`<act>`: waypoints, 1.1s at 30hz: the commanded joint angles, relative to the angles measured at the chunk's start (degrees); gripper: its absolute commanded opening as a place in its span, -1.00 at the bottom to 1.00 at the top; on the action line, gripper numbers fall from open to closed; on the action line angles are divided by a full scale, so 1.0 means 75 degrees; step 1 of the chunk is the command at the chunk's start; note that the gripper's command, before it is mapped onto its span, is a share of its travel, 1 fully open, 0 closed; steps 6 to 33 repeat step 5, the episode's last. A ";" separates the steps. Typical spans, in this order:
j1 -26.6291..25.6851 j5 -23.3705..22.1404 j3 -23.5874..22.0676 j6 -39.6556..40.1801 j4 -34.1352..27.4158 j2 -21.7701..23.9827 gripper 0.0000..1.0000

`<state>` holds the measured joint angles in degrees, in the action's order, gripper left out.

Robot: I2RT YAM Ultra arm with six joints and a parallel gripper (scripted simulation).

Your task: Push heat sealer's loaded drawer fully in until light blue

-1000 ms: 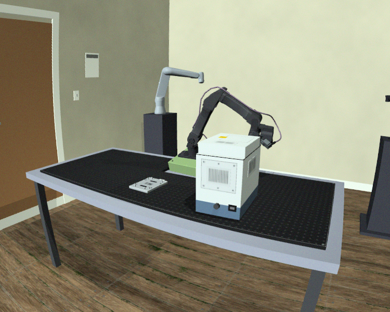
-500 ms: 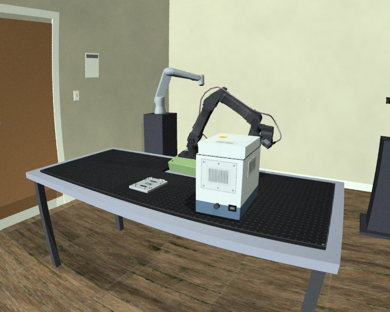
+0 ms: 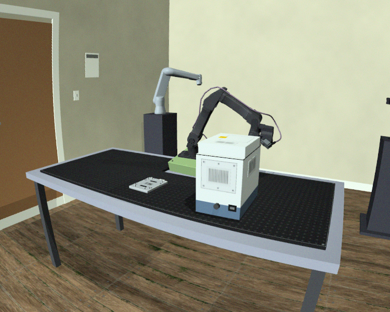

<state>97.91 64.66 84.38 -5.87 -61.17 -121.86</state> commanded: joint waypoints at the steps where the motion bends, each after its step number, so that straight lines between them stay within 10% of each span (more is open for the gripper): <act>1: 0.0113 0.0065 0.0276 -0.0108 -0.0077 -0.0016 -0.40; 33: 0.0113 0.0065 0.0276 -0.0108 -0.0077 -0.0016 -0.40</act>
